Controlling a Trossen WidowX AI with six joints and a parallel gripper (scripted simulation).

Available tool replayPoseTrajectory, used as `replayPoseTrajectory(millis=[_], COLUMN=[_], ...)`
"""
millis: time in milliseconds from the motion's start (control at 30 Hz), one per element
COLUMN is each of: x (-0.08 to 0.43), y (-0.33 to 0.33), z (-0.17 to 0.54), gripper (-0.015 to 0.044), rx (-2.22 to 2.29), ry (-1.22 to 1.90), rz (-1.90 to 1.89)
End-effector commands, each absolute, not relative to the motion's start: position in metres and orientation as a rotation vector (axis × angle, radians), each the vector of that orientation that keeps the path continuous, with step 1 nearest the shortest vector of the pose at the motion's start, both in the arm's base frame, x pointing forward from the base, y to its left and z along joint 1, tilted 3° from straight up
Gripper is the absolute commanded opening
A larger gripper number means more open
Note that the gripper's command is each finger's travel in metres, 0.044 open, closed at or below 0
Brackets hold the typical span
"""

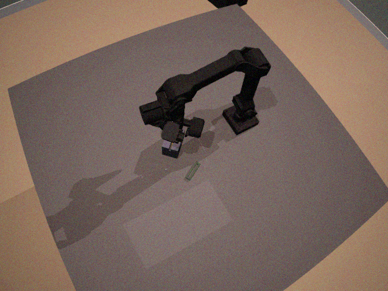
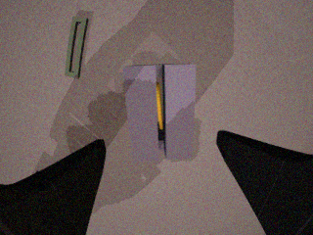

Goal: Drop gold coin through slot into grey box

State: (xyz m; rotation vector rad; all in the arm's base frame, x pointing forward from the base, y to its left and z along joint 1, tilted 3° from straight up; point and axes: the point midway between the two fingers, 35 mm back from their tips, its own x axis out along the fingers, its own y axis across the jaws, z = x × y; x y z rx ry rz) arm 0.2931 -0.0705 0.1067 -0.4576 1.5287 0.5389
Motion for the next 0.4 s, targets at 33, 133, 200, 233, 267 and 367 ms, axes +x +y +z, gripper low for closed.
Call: replayPoseTrajectory(millis=[33,133,200,233,267,367], x=[0.2926,0.2926,0.2926,0.2926,0.2926,0.2926], y=[-0.0716,-0.0716,-0.0716,-0.0716,-0.0716,-0.0716], z=[0.1437,0.1437,0.1437,0.1437,0.1437,0.1437], gripper=[0.0440,0.0440,0.0440,0.0440,0.0440,0.0440], rx=[-0.464,-0.464,-0.464,-0.464,-0.464,-0.464], ry=[1.516,1.516,1.516,1.516,1.516,1.516], rz=[0.533,0.533,0.533,0.533,0.533,0.533])
